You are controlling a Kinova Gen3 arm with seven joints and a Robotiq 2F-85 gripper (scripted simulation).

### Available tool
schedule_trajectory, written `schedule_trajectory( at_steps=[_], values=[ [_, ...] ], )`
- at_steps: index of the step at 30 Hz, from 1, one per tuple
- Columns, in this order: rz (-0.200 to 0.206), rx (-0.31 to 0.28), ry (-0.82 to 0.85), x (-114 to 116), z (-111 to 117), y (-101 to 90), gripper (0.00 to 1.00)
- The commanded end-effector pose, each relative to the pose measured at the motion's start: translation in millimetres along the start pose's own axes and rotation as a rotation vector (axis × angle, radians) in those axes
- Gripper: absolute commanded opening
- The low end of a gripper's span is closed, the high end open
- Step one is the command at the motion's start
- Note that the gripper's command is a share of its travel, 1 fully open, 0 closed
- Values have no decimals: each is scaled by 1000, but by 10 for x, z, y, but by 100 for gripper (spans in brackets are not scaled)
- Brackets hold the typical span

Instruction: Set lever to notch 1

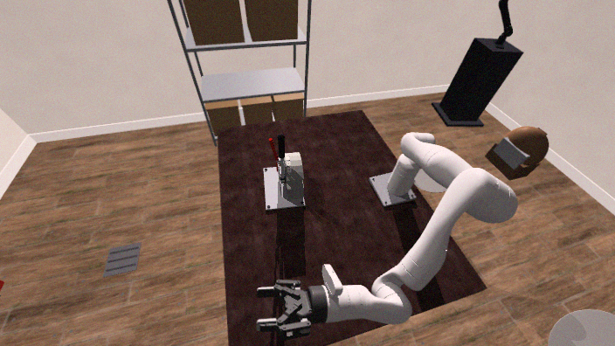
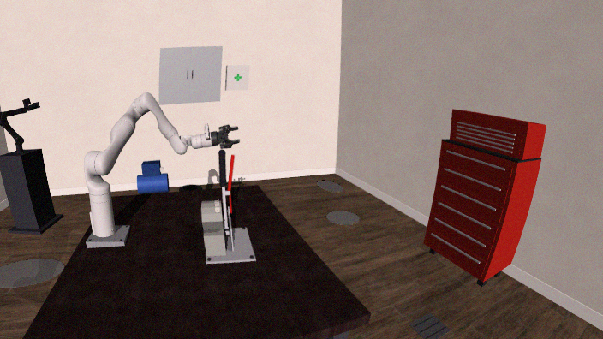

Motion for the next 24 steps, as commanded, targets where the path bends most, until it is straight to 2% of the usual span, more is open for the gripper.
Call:
schedule_trajectory(
  at_steps=[1, 7, 14, 16, 20, 24],
  values=[
    [0, 2, 2, -5, 15, 4, 100],
    [-10, 6, 0, 27, 38, 27, 100],
    [-61, 25, -8, 189, 152, 141, 100],
    [-61, 25, -8, 189, 152, 141, 100],
    [-118, 45, -17, 370, 274, 254, 100],
    [-198, 68, -29, 627, 440, 394, 100]
  ],
)
Point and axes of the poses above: the point where the finger pads meet when closed, its own y axis out along the fingers, its own x axis across the jaws, z = x × y, the point moved 2 cm from there along -y, back along the fingers, and after that the axes turned 15 degrees about -y, right-handed, at the moved point
